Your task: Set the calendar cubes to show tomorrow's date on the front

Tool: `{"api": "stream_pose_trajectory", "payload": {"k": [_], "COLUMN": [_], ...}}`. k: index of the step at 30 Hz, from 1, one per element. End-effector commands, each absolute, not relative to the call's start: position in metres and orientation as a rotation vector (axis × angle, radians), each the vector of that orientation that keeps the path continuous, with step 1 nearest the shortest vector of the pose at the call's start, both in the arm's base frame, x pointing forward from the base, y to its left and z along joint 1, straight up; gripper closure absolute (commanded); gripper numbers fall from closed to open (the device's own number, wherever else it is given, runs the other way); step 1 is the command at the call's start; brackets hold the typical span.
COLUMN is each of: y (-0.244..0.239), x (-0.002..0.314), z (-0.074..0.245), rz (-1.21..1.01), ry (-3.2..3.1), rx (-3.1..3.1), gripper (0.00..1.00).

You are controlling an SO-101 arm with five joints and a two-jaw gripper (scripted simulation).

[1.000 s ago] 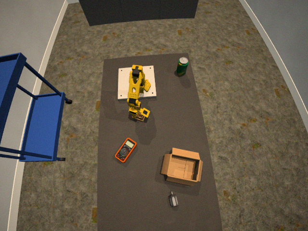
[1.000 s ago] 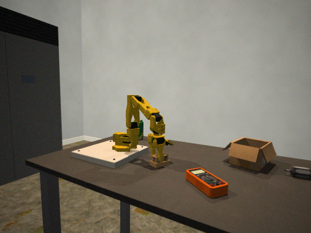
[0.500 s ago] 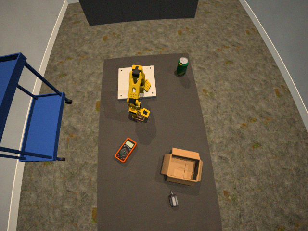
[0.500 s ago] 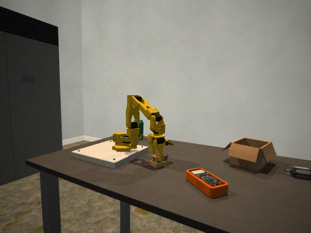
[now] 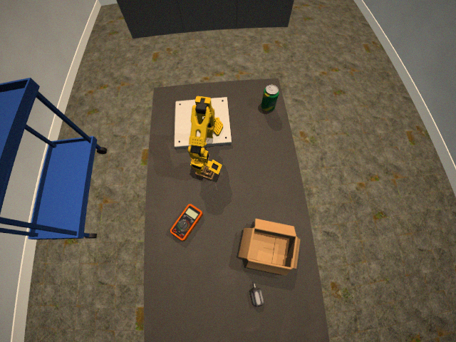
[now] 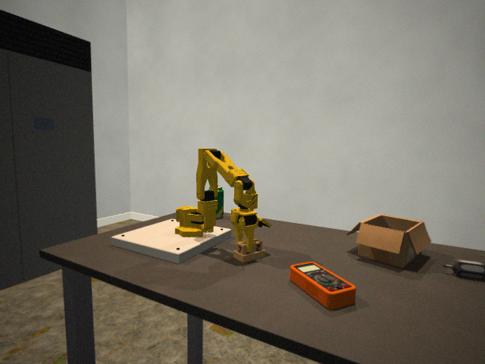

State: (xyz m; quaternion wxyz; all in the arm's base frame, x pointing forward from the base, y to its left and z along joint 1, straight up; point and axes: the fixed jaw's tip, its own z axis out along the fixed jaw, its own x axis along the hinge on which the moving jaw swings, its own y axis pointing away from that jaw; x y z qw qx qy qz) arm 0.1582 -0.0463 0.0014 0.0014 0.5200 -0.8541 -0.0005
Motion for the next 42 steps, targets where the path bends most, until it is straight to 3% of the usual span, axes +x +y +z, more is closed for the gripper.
{"api": "stream_pose_trajectory", "payload": {"k": [1, 42], "y": [-0.0475, -0.0477], "x": [0.1566, 0.1573], "z": [-0.0002, 0.0057], "rz": [-0.021, -0.021], "ry": [-2.677, -2.677], "rx": [1.621, 1.621], "gripper": [0.97, 1.00]}}
